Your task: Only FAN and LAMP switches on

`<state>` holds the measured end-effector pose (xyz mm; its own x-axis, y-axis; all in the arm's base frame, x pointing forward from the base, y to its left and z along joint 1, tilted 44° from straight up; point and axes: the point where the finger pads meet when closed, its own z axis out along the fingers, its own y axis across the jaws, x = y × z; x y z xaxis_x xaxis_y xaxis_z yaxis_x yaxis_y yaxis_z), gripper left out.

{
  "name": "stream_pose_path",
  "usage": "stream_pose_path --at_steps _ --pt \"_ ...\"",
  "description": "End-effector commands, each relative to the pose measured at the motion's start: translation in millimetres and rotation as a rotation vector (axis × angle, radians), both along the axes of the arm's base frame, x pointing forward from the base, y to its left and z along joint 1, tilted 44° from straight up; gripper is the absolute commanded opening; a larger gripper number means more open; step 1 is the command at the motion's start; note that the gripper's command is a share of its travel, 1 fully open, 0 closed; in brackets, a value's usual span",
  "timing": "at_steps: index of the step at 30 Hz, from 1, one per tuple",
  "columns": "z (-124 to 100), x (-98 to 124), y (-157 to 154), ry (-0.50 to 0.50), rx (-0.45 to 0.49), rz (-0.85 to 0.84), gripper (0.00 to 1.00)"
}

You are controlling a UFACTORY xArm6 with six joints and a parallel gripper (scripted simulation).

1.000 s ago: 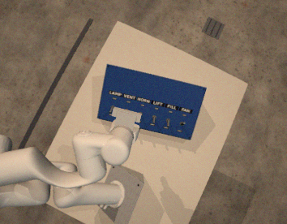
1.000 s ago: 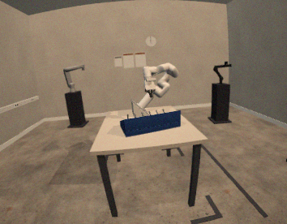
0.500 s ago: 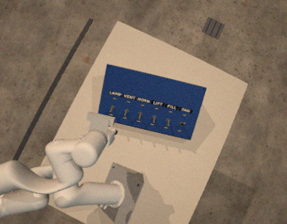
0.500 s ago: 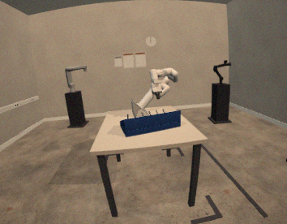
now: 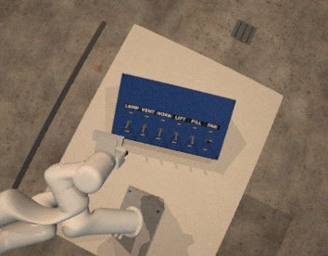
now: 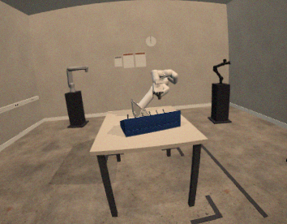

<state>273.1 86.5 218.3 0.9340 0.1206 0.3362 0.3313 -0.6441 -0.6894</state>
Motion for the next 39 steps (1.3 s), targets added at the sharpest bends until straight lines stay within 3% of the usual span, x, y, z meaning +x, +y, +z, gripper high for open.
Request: stream_pose_path --at_steps 1,39 --pt "1 0 0 -0.003 -0.001 -0.001 0.00" --pt "-9 3 11 -0.003 -0.001 -0.001 0.00"
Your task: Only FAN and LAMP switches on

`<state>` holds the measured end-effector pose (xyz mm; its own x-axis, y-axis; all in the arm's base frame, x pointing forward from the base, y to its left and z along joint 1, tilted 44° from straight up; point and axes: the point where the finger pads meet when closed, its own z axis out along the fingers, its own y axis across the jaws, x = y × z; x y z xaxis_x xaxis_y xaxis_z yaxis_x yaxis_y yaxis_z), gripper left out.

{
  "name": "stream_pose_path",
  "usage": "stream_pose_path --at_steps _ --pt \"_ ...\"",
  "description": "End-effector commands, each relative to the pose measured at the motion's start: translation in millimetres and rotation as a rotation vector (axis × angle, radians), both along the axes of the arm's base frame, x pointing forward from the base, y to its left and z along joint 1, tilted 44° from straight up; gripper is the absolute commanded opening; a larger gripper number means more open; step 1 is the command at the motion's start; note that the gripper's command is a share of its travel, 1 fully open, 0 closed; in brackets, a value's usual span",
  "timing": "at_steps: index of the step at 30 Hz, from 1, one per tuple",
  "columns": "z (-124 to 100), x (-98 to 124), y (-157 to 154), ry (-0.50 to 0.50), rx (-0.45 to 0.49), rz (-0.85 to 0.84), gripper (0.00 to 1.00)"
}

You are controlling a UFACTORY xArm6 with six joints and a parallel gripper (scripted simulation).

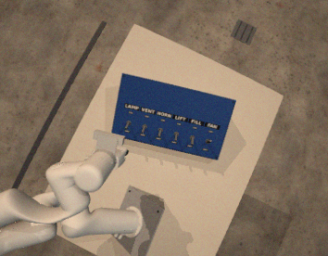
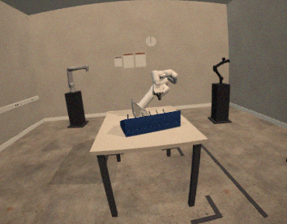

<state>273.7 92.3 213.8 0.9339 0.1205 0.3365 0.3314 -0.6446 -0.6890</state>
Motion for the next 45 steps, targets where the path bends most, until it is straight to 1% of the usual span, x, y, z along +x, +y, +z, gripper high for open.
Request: stream_pose_path --at_steps 1,8,10,25,27,37,45 --pt "-6 2 7 -0.002 -0.001 -0.001 0.00" --pt "-19 5 23 -0.002 -0.001 -0.001 0.00" --pt "-19 5 23 -0.002 -0.001 -0.001 0.00" --pt "-52 12 62 -0.002 -0.001 -0.001 0.00" --pt "-52 12 62 -0.002 -0.001 -0.001 0.00" --pt "-66 15 79 -0.002 -0.001 -0.001 0.00" --pt "-69 16 82 -0.002 -0.001 -0.001 0.00"
